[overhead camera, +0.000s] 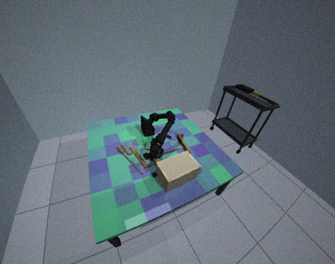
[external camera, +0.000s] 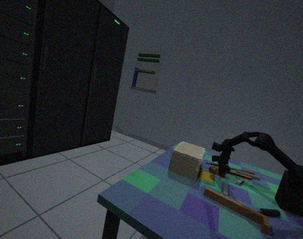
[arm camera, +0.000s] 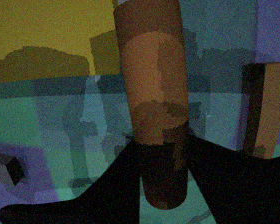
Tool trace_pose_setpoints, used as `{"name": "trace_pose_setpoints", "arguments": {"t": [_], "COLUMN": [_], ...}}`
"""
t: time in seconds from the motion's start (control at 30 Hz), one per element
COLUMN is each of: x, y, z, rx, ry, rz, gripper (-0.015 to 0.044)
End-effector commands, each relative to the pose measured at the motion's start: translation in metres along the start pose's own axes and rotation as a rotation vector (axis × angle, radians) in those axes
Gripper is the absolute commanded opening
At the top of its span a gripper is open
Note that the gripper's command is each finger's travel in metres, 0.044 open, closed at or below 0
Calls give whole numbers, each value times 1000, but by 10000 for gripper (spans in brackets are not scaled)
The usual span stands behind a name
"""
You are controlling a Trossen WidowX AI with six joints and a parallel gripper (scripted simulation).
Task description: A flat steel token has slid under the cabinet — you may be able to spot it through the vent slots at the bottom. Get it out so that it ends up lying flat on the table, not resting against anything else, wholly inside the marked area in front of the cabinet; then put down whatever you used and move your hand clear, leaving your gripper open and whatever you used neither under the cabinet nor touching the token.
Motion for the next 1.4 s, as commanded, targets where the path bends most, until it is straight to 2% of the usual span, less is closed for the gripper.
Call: {"name": "trace_pose_setpoints", "arguments": {"t": [0.0,1.37], "x": [-1,-13], "y": [-1,-1], "z": [-5,-51], "rx": [0,2], "ry": [4,2], "rz": [4,3], "gripper": [0,0]}}
Point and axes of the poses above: the point midway between the two fingers, 35 mm back from their tips, its own y axis back along the fingers, its own x axis across the jaws, z = x × y, the point moved 8 cm from there along y, back along the fingers, and after that the axes turned 12 degrees about -y, right-handed, at the moved point
